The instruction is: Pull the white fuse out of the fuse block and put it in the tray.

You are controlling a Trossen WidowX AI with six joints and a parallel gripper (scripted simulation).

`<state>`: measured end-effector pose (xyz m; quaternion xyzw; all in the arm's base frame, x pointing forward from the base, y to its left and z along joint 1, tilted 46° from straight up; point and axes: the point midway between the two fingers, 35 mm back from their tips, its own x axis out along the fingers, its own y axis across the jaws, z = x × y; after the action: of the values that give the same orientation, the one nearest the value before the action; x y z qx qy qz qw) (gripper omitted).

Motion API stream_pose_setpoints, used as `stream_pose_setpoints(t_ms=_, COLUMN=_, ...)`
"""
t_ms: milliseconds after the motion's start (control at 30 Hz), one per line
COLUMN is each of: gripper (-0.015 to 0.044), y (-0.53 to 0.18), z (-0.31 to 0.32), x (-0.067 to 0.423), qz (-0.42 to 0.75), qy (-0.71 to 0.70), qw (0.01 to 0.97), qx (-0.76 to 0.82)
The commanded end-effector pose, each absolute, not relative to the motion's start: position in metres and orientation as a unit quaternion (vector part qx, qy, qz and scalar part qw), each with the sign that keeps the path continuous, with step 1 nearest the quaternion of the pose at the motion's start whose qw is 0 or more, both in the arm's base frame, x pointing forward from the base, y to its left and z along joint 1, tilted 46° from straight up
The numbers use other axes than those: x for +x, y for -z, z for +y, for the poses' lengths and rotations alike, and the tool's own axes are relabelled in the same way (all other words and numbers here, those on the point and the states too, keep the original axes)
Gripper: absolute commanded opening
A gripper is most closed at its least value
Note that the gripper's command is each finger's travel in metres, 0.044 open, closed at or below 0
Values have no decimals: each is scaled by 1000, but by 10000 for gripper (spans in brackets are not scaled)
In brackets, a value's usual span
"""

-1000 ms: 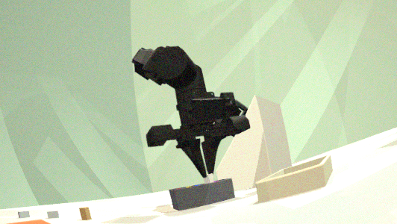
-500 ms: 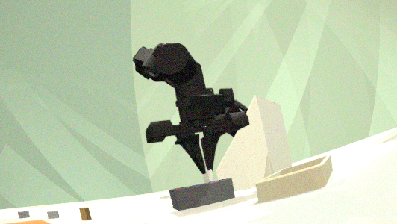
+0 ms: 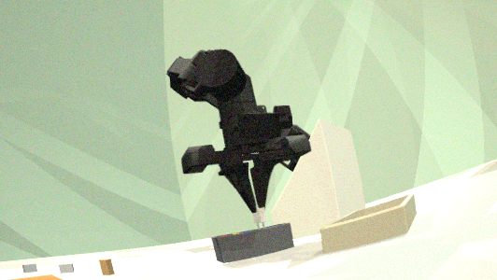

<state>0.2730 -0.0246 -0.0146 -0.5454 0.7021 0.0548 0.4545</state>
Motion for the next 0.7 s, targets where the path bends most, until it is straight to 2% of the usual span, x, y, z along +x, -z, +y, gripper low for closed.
stream_pose_setpoints(t_ms=0, gripper=0, y=13, z=-22, x=273, qz=703, qy=-56, qw=457, qx=-543)
stream_pose_setpoints(t_ms=667, gripper=0, y=-3, z=-6, x=273, qz=703, qy=-56, qw=457, qx=-543)
